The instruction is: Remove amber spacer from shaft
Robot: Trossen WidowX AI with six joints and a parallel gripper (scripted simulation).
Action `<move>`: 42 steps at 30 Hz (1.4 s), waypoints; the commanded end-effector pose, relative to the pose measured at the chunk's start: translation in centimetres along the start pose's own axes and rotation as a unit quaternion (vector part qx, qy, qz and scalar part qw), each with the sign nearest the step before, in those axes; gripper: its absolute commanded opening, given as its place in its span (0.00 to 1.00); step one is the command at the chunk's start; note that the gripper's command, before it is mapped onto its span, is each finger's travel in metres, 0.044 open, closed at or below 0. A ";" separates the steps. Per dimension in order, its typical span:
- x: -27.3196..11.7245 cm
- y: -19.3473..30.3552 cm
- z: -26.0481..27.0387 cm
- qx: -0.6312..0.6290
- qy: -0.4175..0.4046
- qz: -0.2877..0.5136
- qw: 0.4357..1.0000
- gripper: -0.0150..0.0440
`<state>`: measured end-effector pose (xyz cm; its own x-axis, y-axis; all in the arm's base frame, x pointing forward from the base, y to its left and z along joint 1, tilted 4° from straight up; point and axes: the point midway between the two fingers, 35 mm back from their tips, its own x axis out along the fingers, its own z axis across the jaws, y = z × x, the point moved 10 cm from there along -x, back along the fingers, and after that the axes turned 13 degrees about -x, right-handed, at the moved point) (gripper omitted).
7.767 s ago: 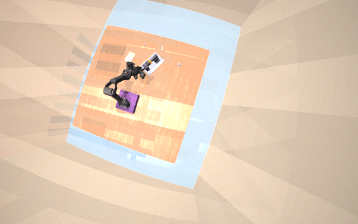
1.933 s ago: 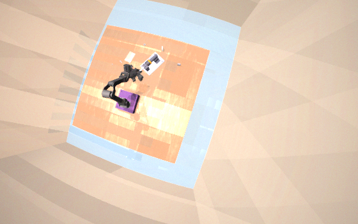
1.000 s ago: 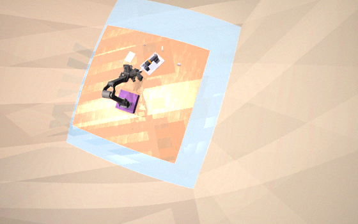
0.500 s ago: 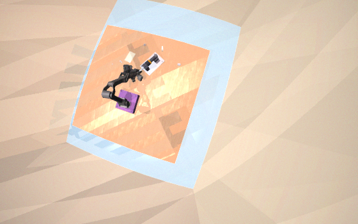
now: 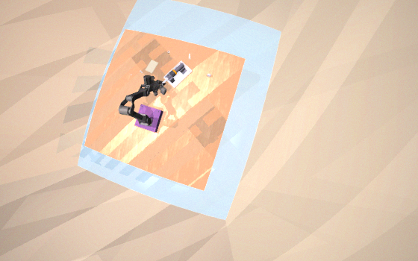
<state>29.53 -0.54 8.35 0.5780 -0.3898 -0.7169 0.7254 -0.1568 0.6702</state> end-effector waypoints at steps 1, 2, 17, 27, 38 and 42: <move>-0.1 -0.1 0.0 0.001 -0.002 0.000 1.000 0.25; -0.1 -0.1 0.0 0.001 -0.002 0.000 1.000 0.25; -0.2 -0.2 0.0 0.001 -0.002 0.000 1.000 0.25; -0.3 -0.3 -0.1 0.001 -0.002 0.000 1.000 0.25; -0.3 -0.3 -0.1 0.001 -0.002 0.000 1.000 0.25; -0.4 -0.4 -0.1 0.001 -0.002 0.000 1.000 0.25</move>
<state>29.15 -0.31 8.35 0.5775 -0.3904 -0.7170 0.7257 -0.1568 0.6699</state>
